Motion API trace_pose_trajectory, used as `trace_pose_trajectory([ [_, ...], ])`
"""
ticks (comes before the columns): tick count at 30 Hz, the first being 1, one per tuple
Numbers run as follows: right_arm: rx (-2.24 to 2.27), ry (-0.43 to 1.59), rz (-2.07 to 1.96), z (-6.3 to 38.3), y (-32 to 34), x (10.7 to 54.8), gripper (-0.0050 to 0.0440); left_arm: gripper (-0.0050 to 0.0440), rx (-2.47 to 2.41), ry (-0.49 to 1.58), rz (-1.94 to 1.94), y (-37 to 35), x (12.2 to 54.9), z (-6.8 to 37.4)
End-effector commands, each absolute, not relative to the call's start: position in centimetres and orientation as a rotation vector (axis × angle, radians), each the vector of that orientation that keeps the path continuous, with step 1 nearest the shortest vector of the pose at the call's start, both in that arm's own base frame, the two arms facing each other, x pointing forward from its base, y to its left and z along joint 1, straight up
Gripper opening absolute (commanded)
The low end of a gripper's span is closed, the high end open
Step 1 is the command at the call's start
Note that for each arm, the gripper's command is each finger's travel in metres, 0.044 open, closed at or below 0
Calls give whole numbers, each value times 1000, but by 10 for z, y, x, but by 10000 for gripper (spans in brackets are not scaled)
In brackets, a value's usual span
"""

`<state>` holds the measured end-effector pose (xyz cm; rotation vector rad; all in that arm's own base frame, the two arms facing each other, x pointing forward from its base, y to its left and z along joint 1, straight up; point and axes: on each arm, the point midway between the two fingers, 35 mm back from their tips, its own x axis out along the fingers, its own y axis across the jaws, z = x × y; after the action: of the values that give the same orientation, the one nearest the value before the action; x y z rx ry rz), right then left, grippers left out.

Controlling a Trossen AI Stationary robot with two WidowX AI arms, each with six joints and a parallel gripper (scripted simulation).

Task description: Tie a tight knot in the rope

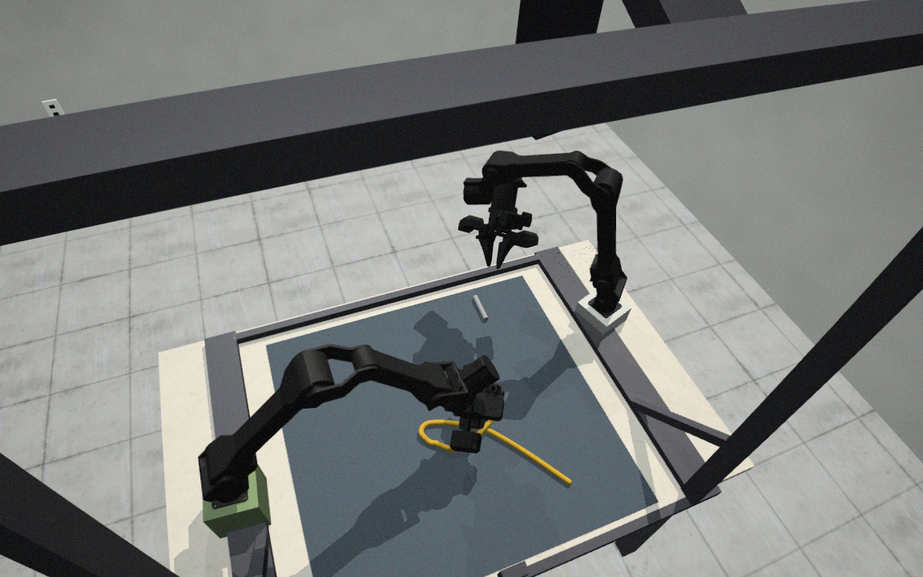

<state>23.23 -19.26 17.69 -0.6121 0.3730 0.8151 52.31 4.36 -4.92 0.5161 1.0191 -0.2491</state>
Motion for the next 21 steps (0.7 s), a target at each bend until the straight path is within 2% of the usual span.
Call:
trace_pose_trajectory([
  [1,-636,369,807,183,-193,233,100,45,519,1002,-249,46,531,-44],
  [21,-636,369,807,183,-193,233,100,45,520,1001,-248,61,547,-52],
])
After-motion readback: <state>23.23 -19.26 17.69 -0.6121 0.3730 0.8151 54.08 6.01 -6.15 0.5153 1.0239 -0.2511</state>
